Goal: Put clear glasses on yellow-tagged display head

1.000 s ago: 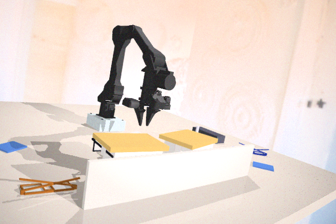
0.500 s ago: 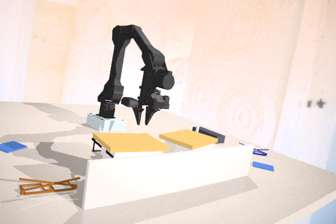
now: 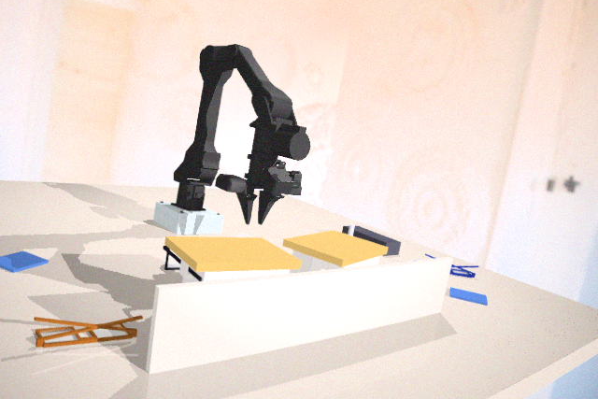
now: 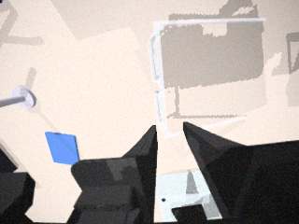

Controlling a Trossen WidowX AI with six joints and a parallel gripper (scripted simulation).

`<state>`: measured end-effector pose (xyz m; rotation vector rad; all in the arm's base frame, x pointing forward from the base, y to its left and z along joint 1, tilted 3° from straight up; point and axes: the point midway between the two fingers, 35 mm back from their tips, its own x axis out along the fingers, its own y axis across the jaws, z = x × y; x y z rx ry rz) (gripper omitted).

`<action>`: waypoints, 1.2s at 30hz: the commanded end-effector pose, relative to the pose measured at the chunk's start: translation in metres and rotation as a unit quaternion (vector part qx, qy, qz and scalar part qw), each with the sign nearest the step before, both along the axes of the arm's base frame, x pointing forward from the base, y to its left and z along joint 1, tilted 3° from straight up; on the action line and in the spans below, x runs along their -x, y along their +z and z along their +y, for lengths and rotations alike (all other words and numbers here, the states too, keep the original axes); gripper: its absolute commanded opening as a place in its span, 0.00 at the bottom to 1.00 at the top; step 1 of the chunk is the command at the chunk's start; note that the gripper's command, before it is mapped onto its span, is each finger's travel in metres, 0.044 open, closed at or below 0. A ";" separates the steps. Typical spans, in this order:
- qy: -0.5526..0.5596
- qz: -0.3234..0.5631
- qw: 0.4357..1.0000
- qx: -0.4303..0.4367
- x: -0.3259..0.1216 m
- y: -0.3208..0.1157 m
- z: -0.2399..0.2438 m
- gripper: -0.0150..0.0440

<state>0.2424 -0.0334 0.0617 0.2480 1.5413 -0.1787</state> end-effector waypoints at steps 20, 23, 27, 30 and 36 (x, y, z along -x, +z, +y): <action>0.001 0.007 1.000 0.000 0.001 -0.041 0.002 0.49; 0.001 0.007 1.000 0.000 0.001 -0.046 0.002 0.49; 0.001 0.007 1.000 0.000 0.002 -0.052 0.003 0.49; 0.001 0.007 1.000 0.000 0.002 -0.056 0.003 0.49; 0.001 0.007 1.000 0.000 0.003 -0.056 0.003 0.49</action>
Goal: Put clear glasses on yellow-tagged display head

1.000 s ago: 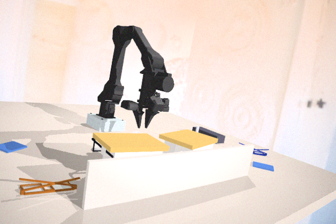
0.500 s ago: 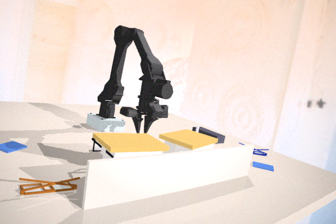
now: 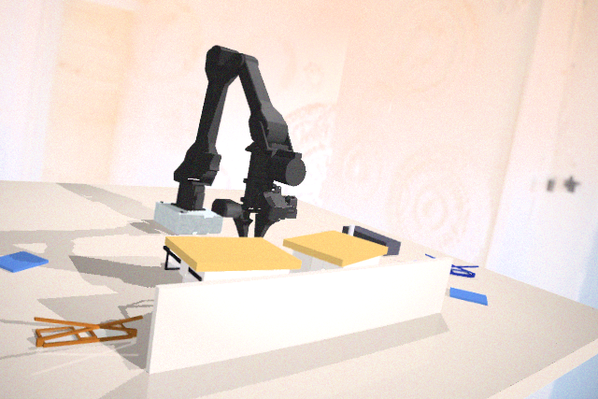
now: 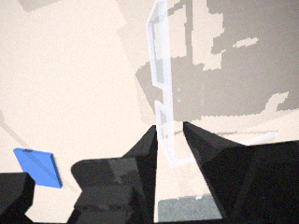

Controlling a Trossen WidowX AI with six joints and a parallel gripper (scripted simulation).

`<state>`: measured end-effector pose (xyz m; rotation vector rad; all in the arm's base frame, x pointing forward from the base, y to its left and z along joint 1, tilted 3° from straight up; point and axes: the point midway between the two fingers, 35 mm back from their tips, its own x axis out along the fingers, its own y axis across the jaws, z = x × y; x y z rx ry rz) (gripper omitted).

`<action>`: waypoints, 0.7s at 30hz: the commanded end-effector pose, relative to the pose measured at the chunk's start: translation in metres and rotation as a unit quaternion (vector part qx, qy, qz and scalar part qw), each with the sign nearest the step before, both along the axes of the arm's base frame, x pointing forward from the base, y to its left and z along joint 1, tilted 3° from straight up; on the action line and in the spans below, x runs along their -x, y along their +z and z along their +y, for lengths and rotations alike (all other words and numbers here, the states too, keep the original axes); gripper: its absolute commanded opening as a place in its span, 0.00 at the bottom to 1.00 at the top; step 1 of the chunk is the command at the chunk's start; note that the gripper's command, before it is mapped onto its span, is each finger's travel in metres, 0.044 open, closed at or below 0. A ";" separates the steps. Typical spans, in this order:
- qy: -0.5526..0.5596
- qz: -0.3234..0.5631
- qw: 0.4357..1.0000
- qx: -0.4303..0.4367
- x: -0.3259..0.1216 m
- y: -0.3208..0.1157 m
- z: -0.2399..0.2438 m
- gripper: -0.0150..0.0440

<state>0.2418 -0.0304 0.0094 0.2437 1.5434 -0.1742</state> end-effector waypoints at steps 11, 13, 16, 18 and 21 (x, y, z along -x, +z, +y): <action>0.000 0.000 1.000 0.000 0.000 0.000 0.000 0.38; 0.000 0.000 1.000 0.000 0.000 0.000 0.000 0.36; 0.000 0.000 1.000 0.000 0.000 0.000 0.000 0.32; 0.000 0.000 1.000 0.000 0.000 0.000 0.000 0.30; 0.000 0.000 1.000 0.000 0.000 0.000 0.000 0.27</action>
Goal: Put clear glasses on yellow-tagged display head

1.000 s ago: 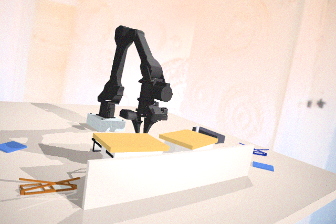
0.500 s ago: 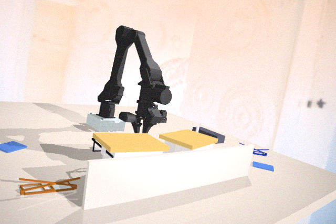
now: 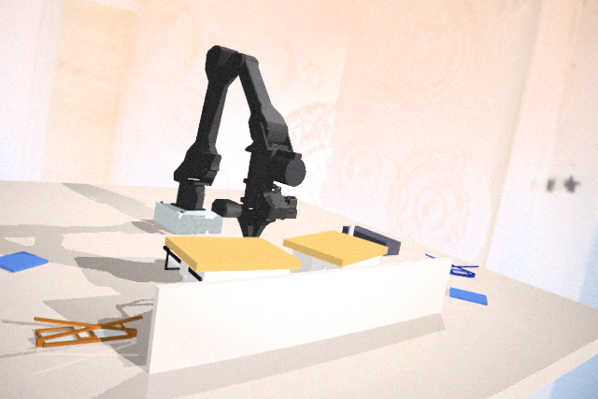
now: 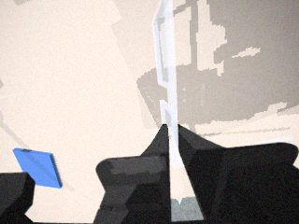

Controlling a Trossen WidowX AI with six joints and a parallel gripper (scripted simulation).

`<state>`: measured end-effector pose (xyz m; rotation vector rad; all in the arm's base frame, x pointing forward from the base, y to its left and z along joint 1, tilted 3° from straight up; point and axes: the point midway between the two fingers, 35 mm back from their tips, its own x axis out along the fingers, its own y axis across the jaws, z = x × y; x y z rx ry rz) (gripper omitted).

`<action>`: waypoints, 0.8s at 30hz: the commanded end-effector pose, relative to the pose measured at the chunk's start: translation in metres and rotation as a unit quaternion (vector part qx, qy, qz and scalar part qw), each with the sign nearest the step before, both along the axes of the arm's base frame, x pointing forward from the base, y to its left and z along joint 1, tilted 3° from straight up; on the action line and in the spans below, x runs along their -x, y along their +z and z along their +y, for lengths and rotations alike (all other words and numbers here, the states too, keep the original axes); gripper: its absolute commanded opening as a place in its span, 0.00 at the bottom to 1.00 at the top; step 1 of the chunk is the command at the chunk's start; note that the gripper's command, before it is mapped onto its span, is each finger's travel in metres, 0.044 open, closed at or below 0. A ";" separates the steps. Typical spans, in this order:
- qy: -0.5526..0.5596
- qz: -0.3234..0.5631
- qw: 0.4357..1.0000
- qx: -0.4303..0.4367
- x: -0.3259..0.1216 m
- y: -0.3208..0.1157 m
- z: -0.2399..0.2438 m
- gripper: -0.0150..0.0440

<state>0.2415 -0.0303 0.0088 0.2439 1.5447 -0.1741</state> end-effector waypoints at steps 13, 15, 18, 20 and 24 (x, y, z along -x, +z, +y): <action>0.000 0.001 1.000 0.000 -0.004 0.030 -0.002 0.25; -0.001 0.002 1.000 0.000 -0.004 0.042 -0.003 0.25; -0.001 0.003 1.000 0.000 -0.004 0.059 -0.003 0.25; -0.001 0.003 1.000 0.000 -0.004 0.070 -0.004 0.25; -0.001 0.004 1.000 0.000 -0.003 0.090 -0.004 0.25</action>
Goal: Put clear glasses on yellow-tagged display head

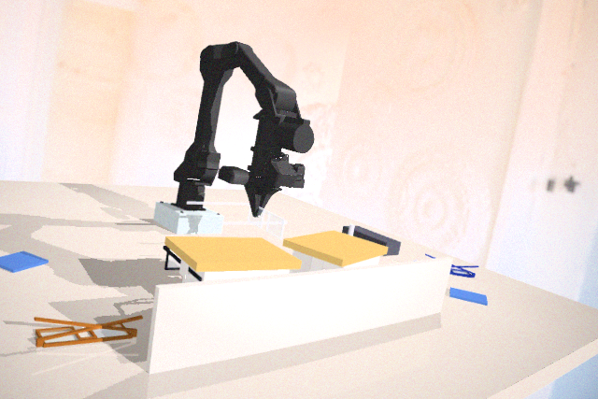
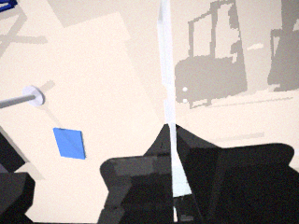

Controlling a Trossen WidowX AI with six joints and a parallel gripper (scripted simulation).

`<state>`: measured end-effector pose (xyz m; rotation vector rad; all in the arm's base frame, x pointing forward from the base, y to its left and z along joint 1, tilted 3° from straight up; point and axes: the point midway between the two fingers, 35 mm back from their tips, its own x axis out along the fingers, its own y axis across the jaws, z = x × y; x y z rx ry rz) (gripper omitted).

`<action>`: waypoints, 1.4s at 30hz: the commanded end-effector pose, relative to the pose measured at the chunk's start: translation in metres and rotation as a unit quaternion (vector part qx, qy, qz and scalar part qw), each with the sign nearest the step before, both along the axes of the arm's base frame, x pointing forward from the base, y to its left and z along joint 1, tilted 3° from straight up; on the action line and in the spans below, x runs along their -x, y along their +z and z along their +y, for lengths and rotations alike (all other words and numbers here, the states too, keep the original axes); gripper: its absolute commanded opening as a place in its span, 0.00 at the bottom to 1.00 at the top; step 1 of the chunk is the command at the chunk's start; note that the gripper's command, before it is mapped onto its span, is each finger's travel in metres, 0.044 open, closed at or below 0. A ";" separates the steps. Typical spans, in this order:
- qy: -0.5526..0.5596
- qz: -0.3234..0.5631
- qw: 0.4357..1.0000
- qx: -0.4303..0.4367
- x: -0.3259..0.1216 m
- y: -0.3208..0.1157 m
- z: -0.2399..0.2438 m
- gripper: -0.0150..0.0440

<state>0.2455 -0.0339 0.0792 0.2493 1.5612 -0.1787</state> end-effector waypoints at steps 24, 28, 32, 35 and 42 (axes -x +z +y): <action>0.221 -0.012 0.975 0.003 -0.002 0.025 -0.025 0.25; 0.278 -0.014 0.961 0.004 -0.002 0.025 -0.031 0.25; 0.333 -0.016 0.943 0.005 -0.002 0.026 -0.037 0.25; 0.374 -0.018 0.927 0.005 -0.002 0.026 -0.042 0.25; 0.466 -0.022 0.885 0.007 -0.002 0.027 -0.054 0.25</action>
